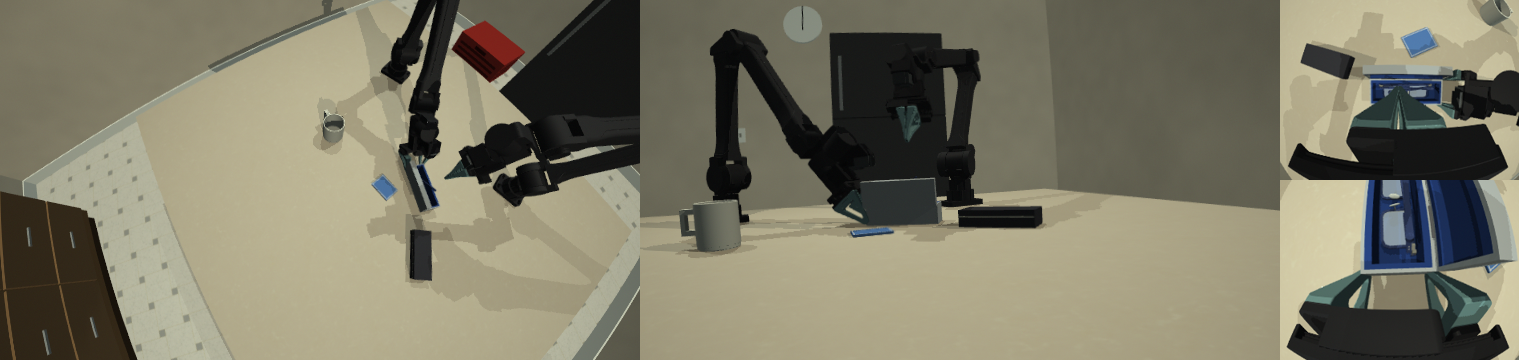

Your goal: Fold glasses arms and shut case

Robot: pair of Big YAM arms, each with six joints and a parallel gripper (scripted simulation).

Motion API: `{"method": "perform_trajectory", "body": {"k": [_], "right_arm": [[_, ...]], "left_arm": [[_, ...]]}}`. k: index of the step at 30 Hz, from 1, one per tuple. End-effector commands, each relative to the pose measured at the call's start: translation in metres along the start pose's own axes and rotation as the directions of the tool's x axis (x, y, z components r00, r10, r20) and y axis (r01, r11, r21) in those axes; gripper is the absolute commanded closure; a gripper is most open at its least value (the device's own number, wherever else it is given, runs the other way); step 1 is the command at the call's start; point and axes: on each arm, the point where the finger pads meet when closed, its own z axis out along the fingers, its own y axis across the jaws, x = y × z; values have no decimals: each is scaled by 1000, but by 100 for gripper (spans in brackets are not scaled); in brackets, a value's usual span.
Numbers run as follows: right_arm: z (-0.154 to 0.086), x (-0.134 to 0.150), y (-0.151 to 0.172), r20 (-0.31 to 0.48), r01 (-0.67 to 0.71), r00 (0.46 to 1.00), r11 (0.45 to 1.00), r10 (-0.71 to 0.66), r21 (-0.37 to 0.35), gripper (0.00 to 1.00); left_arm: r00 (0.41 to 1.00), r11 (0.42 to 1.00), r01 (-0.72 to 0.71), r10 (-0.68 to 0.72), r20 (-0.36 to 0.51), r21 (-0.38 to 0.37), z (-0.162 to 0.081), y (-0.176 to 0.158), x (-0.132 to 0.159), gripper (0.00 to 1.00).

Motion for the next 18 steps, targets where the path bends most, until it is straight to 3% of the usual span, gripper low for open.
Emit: {"method": "perform_trajectory", "body": {"k": [1,3,4,6,8,18], "right_arm": [[-8,-43,-14,90,-5,996,1000,2,28,43],[-8,-43,-14,90,-5,996,1000,2,28,43],[-8,-43,-14,90,-5,996,1000,2,28,43],[-8,-43,-14,90,-5,996,1000,2,28,43],[-8,-43,-14,90,-5,996,1000,2,28,43],[-8,-43,-14,90,-5,996,1000,2,28,43]], "left_arm": [[1000,1000,23,-23,-11,-7,-4,1,4,100],[998,999,33,-32,50,-7,-17,7,-26,100],[1000,1000,3,-3,-8,-9,6,6,2,100],[999,999,-32,32,-44,3,6,-5,13,100],[999,1000,-29,29,-18,7,2,-7,3,100],[1000,1000,-12,12,-9,0,20,-1,11,100]]}}
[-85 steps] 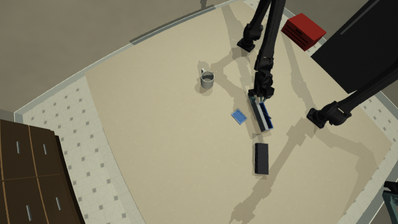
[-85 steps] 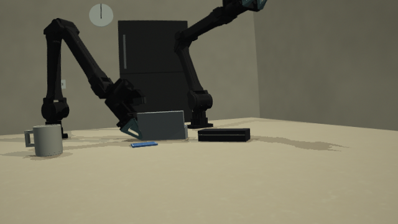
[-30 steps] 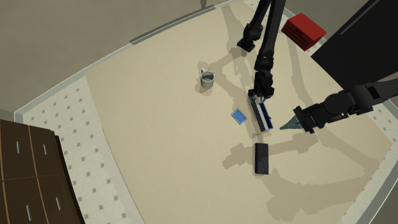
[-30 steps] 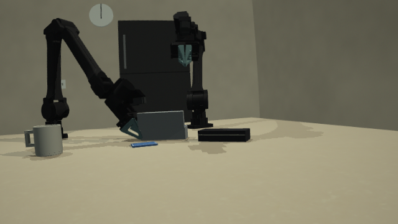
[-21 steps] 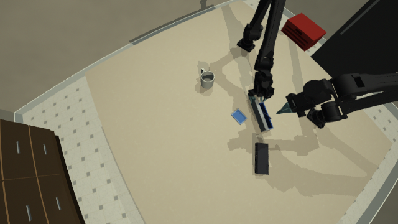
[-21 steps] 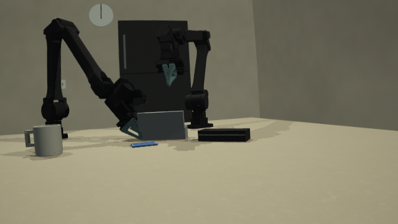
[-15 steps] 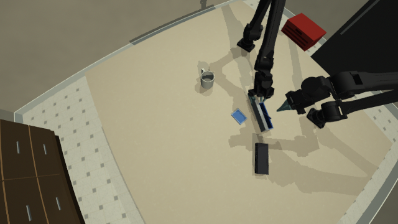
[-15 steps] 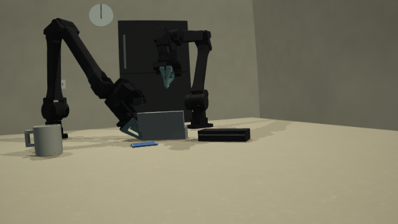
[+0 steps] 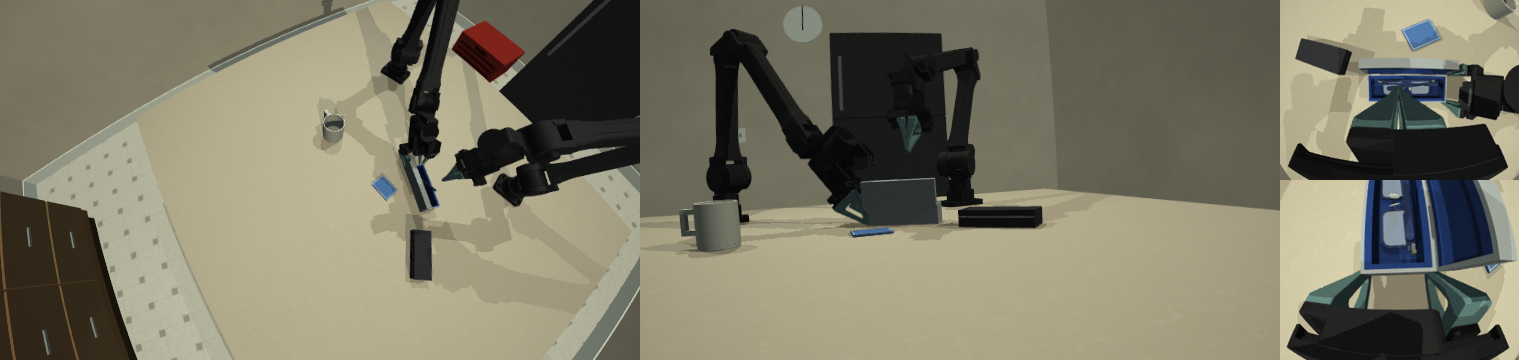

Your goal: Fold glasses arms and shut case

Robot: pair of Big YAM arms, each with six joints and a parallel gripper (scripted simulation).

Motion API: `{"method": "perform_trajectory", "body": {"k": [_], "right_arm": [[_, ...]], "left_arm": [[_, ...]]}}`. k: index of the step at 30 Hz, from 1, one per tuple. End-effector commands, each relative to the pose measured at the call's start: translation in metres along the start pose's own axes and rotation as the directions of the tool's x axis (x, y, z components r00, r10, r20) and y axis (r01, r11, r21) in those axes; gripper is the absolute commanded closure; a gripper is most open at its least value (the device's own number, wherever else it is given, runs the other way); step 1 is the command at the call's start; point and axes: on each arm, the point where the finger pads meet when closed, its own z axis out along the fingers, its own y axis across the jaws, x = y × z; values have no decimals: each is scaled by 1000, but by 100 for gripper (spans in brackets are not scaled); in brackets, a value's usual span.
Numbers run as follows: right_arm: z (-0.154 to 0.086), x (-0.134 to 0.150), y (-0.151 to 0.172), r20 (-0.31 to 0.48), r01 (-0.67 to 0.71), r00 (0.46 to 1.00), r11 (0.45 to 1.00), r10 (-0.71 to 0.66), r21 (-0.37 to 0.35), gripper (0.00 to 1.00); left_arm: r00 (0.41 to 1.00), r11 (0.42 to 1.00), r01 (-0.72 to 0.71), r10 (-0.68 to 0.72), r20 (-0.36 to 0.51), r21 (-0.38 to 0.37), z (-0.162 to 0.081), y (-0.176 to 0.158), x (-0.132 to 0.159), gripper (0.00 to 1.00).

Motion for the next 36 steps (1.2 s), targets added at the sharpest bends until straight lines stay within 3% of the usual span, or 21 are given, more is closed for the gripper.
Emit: {"method": "perform_trajectory", "body": {"k": [1,2,15,18,19,34,35,36], "right_arm": [[-8,-43,-14,90,-5,996,1000,2,28,43],[-8,-43,-14,90,-5,996,1000,2,28,43],[-8,-43,-14,90,-5,996,1000,2,28,43],[-8,-43,-14,90,-5,996,1000,2,28,43],[-8,-43,-14,90,-5,996,1000,2,28,43],[-8,-43,-14,90,-5,996,1000,2,28,43],[-8,-43,-14,90,-5,996,1000,2,28,43],[-8,-43,-14,90,-5,996,1000,2,28,43]], "left_arm": [[999,1000,1,-1,39,9,-1,-3,-16,100],[1000,1000,-2,2,17,2,7,1,-4,100],[1000,1000,1,-1,19,0,29,3,7,100],[999,1000,5,-5,44,9,23,-1,-3,100],[1000,1000,2,-2,17,-1,32,3,10,100],[1000,1000,2,-2,19,0,45,5,16,100],[999,1000,0,0,41,7,40,2,5,100],[1000,1000,2,-2,17,0,47,6,19,100]]}}
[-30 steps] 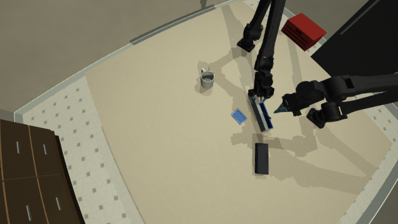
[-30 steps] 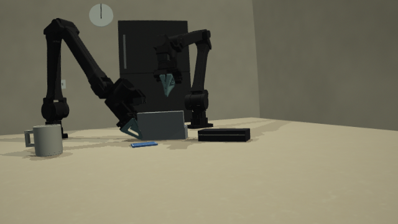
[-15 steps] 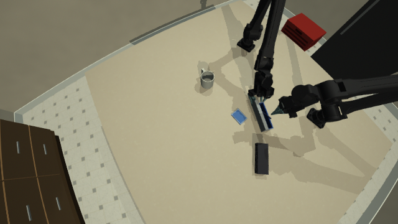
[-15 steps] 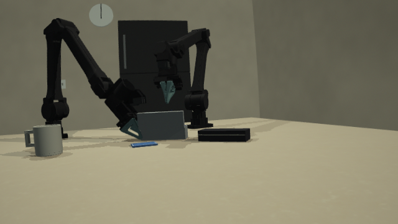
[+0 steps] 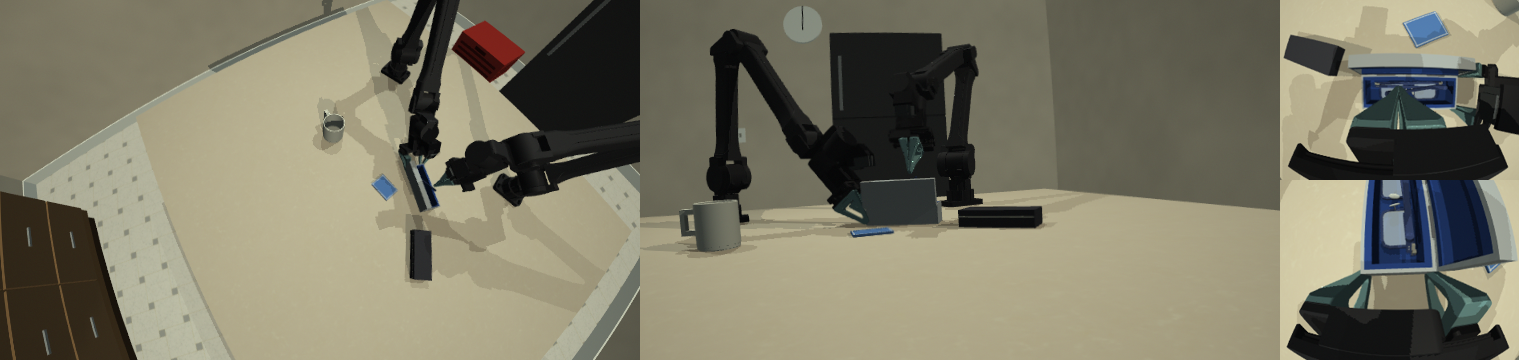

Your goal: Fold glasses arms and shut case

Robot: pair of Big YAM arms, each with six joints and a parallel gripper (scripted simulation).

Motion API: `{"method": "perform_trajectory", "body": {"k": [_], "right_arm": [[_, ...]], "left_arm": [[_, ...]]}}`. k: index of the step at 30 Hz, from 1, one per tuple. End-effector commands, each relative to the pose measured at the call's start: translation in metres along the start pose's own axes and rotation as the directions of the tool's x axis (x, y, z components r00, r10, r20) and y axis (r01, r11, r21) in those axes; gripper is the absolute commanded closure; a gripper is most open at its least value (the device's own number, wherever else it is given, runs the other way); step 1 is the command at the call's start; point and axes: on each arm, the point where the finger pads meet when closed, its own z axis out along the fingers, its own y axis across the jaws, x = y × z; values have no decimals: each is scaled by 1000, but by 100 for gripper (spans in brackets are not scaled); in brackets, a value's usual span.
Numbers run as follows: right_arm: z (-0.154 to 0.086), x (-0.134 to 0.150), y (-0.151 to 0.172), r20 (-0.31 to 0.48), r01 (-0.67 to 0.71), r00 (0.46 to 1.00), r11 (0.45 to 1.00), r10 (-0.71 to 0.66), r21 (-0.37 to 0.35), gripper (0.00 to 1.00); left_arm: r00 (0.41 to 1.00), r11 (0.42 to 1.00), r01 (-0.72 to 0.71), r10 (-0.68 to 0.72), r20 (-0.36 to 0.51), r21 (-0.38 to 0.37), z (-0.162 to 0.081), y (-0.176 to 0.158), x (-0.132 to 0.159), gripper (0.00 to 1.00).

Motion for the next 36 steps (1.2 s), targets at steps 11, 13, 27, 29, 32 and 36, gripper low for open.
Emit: {"method": "perform_trajectory", "body": {"k": [11,13,27,29,32,36], "right_arm": [[-8,-43,-14,90,-5,996,1000,2,28,43],[-8,-43,-14,90,-5,996,1000,2,28,43],[-8,-43,-14,90,-5,996,1000,2,28,43],[-8,-43,-14,90,-5,996,1000,2,28,43],[-8,-43,-14,90,-5,996,1000,2,28,43],[-8,-43,-14,90,-5,996,1000,2,28,43]], "left_arm": [[1000,1000,0,0,12,-1,13,8,1,100],[1000,1000,0,0,12,-1,15,8,2,100],[1000,1000,0,0,10,-2,25,13,8,100],[1000,1000,0,0,10,-2,27,13,9,100],[1000,1000,0,0,10,-2,27,14,10,100],[1000,1000,0,0,9,-2,31,15,12,100]]}}
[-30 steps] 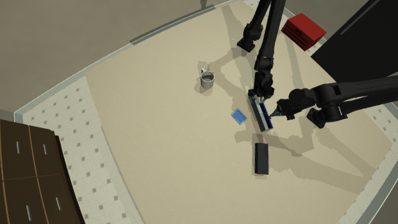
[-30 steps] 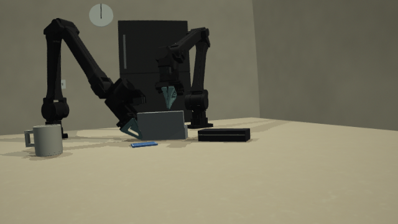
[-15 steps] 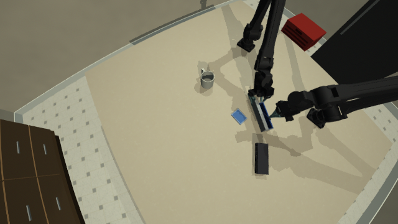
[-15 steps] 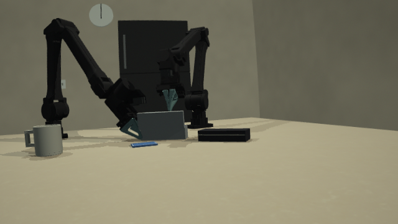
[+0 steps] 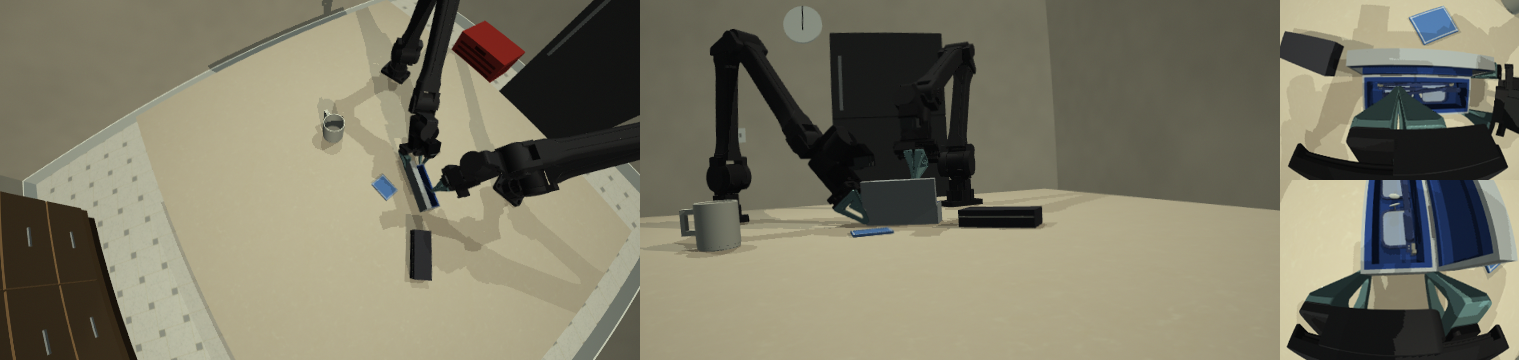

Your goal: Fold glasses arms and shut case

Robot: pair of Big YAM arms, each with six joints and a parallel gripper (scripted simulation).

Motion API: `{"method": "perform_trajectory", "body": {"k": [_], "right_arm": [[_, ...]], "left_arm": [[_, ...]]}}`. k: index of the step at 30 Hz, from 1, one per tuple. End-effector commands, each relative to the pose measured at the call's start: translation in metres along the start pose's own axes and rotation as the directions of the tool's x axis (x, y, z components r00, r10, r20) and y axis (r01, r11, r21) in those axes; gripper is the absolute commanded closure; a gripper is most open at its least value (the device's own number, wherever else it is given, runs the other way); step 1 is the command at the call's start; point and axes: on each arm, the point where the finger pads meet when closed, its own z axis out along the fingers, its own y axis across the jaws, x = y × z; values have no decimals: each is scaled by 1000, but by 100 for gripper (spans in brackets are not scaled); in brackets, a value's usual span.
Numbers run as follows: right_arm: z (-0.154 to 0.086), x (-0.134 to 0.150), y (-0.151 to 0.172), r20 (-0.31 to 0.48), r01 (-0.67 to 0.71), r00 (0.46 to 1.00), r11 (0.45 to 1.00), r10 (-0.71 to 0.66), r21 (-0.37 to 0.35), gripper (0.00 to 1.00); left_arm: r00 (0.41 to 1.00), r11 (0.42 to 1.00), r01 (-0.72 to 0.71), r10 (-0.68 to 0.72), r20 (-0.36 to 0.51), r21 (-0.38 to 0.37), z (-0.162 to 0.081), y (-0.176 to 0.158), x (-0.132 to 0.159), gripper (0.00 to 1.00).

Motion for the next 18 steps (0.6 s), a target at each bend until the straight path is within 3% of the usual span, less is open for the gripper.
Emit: {"method": "perform_trajectory", "body": {"k": [1,14,18], "right_arm": [[-8,-43,-14,90,-5,996,1000,2,28,43],[-8,-43,-14,90,-5,996,1000,2,28,43],[-8,-43,-14,90,-5,996,1000,2,28,43]], "left_arm": [[1000,1000,0,0,7,-3,6,5,-2,100],[1000,1000,-5,5,22,2,12,5,-5,100],[1000,1000,0,0,7,-4,18,11,6,100]]}}
